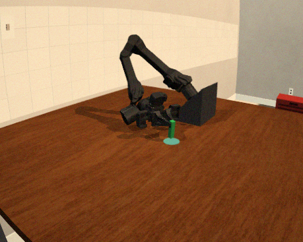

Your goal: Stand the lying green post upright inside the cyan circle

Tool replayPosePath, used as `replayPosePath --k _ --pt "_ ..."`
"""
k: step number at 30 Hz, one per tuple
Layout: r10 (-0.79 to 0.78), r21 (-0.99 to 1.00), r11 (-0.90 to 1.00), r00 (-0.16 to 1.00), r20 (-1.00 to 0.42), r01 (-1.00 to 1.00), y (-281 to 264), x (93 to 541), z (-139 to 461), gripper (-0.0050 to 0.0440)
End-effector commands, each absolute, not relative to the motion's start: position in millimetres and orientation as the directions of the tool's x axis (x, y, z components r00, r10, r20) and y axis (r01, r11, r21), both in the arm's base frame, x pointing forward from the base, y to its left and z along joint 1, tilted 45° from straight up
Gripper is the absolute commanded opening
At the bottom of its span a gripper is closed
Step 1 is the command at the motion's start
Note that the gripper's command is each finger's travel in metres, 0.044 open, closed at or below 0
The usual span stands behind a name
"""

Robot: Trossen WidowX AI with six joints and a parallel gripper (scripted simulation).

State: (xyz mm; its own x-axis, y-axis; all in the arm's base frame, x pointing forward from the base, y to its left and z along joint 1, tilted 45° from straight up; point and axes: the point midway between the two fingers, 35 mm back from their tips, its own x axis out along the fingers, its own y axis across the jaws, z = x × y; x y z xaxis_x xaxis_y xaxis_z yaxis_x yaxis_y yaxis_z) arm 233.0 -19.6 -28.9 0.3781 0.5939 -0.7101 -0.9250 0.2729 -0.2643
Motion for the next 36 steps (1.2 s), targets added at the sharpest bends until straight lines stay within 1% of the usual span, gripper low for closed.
replayPosePath --k 1,8,21,33,35,36 --pt "0.590 -0.275 0.272 0.386 -0.709 -0.922 -23 235 -30 0.0022" --pt "0.589 -0.273 0.272 0.384 -0.711 -0.923 -27 237 -40 0.0022" --pt "0.590 -0.273 0.272 0.384 -0.710 -0.923 -25 236 -39 0.0022" --pt "0.590 -0.273 0.272 0.384 -0.710 -0.923 -25 236 -39 0.0310" --pt "0.590 -0.273 0.272 0.384 -0.710 -0.923 -25 236 -39 0.0310" --pt "0.590 -0.273 0.272 0.384 -0.710 -0.923 -25 236 -39 0.0334"
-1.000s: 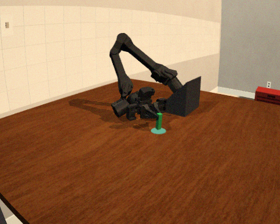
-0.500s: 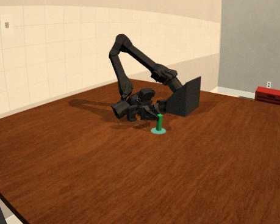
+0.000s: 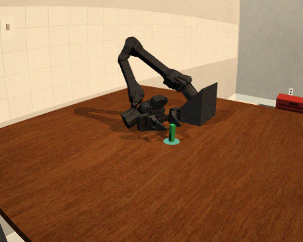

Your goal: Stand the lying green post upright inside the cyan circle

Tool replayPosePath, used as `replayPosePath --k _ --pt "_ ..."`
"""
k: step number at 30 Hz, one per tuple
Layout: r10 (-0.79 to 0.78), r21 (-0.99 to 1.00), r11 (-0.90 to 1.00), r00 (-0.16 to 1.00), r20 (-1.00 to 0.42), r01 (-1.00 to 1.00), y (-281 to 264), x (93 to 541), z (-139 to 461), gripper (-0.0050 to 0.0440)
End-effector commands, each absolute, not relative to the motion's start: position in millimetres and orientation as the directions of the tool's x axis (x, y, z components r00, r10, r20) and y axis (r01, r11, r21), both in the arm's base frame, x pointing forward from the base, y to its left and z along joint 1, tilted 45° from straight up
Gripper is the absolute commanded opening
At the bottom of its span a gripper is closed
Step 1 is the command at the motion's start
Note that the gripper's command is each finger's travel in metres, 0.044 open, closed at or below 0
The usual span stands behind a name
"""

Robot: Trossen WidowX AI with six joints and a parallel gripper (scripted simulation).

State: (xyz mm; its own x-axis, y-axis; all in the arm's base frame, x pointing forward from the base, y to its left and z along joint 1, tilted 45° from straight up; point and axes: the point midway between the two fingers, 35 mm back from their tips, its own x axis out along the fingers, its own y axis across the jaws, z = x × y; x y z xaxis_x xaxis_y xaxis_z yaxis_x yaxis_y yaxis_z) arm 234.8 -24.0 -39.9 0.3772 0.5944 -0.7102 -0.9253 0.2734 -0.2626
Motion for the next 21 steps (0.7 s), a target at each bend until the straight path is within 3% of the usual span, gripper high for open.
replayPosePath --k 1,3,21 --pt "0.590 -0.273 0.272 0.384 -0.710 -0.923 -25 236 -39 0.0358" --pt "0.590 -0.273 0.272 0.384 -0.710 -0.923 -25 236 -39 0.0400" --pt "0.589 -0.275 0.272 0.386 -0.710 -0.922 30 233 28 0.0400"
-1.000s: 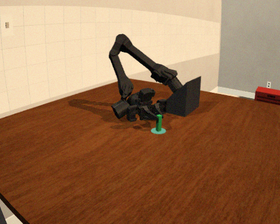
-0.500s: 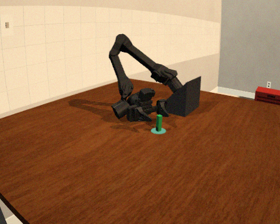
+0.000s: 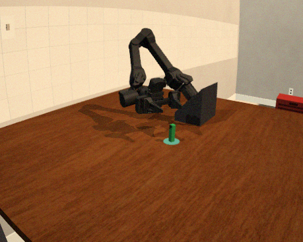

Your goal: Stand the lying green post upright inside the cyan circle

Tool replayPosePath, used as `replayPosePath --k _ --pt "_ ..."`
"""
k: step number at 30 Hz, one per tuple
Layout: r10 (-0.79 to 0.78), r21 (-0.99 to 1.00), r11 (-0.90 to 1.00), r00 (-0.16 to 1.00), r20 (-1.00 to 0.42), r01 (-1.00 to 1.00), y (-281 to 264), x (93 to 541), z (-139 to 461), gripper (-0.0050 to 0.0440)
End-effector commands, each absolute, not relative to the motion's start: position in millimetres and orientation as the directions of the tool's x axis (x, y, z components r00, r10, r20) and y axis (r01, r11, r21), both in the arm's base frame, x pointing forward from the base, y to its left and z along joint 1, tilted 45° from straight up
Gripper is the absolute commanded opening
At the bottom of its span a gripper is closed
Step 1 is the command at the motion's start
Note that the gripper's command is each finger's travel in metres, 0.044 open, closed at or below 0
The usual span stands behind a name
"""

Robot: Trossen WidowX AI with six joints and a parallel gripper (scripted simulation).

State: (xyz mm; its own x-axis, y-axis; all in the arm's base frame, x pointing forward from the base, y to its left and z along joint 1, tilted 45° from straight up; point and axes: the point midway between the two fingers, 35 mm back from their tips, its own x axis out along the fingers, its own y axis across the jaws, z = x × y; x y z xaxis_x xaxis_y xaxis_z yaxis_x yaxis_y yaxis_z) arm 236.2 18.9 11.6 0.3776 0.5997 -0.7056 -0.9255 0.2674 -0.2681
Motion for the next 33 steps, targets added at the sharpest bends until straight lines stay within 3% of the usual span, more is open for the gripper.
replayPosePath --k 1,5,10,12,17,22,27,29,33 --pt "0.589 -0.276 0.272 0.386 -0.709 -0.922 32 232 30 0.0400" --pt "0.579 -0.270 0.272 0.382 -0.720 -0.923 32 237 33 0.0400" --pt "0.479 -0.033 0.298 0.179 -0.859 -0.954 42 234 16 0.0400" --pt "0.479 -0.033 0.298 0.179 -0.859 -0.954 42 234 16 0.0400" --pt "0.259 0.136 0.359 -0.041 -0.965 -0.923 51 229 5 0.0400" --pt "-0.040 0.144 0.427 -0.177 -0.983 -0.893 57 227 6 0.0400" --pt "-0.338 0.021 0.439 -0.187 -0.922 -0.898 66 232 16 0.0400" --pt "-0.338 0.021 0.439 -0.187 -0.922 -0.898 66 232 16 0.0400" --pt "-0.568 -0.145 0.372 -0.101 -0.817 -0.917 79 241 32 0.0400"
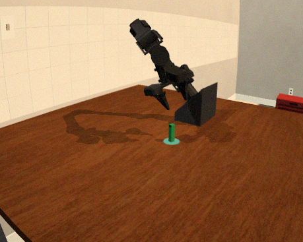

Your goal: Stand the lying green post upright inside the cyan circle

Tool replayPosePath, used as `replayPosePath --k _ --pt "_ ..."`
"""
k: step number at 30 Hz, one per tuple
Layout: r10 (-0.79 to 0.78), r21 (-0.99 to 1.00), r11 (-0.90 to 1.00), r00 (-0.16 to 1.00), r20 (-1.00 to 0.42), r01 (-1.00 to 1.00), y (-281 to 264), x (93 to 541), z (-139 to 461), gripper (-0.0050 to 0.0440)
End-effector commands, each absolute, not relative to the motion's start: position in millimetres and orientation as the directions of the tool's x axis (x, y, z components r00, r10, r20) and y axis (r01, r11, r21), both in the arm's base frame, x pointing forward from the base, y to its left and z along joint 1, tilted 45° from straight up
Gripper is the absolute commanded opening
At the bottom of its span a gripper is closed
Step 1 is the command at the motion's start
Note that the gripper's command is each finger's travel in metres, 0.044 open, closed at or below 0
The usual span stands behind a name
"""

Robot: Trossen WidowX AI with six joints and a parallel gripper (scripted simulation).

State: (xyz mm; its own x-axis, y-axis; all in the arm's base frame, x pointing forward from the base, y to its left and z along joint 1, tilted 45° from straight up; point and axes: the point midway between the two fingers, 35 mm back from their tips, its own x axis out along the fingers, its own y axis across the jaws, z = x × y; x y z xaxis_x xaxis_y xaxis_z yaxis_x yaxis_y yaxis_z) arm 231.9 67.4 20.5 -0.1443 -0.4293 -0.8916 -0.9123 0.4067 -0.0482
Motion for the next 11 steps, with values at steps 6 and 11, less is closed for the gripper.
replayPosePath --k 6,11 --pt "-0.696 -0.284 0.273 0.015 -0.718 -0.919 95 249 46 0.0400" --pt "-0.696 -0.284 0.276 0.013 -0.718 -0.918 94 250 46 0.0400"
